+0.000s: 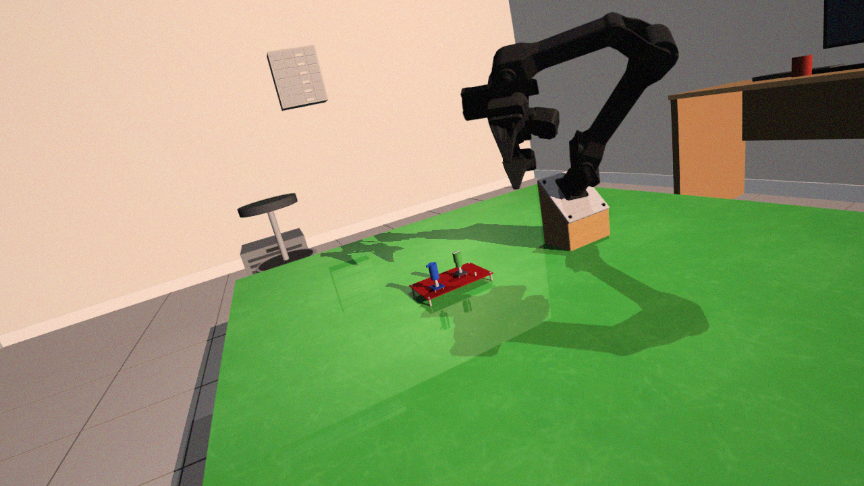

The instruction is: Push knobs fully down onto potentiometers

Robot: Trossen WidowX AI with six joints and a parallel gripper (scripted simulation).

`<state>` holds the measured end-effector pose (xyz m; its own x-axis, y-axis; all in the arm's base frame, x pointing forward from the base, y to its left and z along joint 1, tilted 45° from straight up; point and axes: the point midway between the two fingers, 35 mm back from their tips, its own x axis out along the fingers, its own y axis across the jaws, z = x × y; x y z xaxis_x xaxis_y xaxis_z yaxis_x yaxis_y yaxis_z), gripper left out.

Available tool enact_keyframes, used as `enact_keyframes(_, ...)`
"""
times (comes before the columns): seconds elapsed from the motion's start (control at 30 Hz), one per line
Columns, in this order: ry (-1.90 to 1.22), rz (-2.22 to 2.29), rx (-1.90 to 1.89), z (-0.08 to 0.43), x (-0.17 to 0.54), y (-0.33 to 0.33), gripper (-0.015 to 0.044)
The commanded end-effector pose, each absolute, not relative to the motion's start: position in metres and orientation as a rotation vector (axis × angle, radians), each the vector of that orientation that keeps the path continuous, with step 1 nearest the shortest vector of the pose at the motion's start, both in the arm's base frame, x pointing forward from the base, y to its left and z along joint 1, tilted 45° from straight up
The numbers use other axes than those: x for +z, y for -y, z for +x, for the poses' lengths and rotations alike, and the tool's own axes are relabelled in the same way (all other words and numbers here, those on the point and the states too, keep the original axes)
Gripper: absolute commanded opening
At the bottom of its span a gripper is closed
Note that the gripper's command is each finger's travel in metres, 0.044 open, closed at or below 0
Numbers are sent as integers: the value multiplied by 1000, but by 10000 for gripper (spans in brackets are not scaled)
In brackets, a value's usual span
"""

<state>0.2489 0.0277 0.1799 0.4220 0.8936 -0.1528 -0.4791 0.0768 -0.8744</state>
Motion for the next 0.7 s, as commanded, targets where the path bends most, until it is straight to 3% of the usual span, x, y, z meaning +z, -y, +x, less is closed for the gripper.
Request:
enact_keyframes(0.0, 494, -1053, 1093, 249, 180, -28, 374)
enact_keyframes(0.47, 757, -1452, 1099, 258, 166, -27, 6)
enact_keyframes(0.67, 890, -1624, 1090, 262, 159, -27, 0)
